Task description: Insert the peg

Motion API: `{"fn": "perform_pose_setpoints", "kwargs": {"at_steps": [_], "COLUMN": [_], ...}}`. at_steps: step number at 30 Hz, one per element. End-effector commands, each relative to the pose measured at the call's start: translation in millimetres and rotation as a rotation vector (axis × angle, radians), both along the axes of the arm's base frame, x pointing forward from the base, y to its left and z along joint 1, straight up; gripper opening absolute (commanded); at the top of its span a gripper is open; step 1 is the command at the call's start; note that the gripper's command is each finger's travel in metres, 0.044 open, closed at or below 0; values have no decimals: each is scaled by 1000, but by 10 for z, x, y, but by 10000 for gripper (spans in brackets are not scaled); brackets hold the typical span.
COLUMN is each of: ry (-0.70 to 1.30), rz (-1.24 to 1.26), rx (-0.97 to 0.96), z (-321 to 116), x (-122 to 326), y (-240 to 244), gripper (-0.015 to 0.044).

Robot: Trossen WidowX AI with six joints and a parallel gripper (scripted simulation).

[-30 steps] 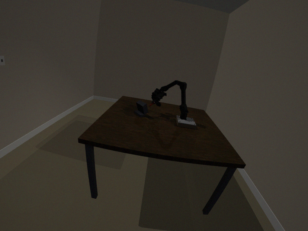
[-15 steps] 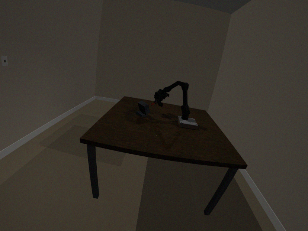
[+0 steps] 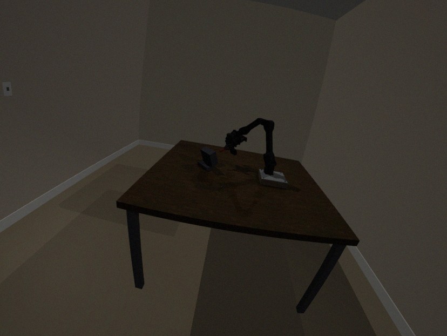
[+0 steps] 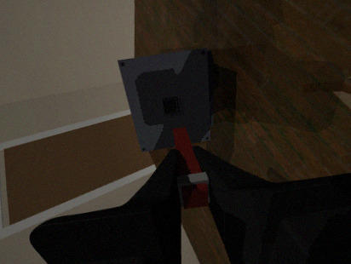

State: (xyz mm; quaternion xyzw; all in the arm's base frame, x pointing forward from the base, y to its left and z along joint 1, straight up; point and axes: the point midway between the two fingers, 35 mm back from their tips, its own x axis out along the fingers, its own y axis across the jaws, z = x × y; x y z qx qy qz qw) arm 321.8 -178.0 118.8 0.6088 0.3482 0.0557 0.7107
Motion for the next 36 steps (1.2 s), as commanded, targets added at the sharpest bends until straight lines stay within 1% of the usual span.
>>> {"fn": "perform_pose_setpoints", "kwargs": {"at_steps": [1,36], "ry": [-5,-44], "rz": [-3,-23], "rx": [9,9], "z": [-24,-148], "x": [18,298], "y": [12,108], "gripper": [0,0]}}
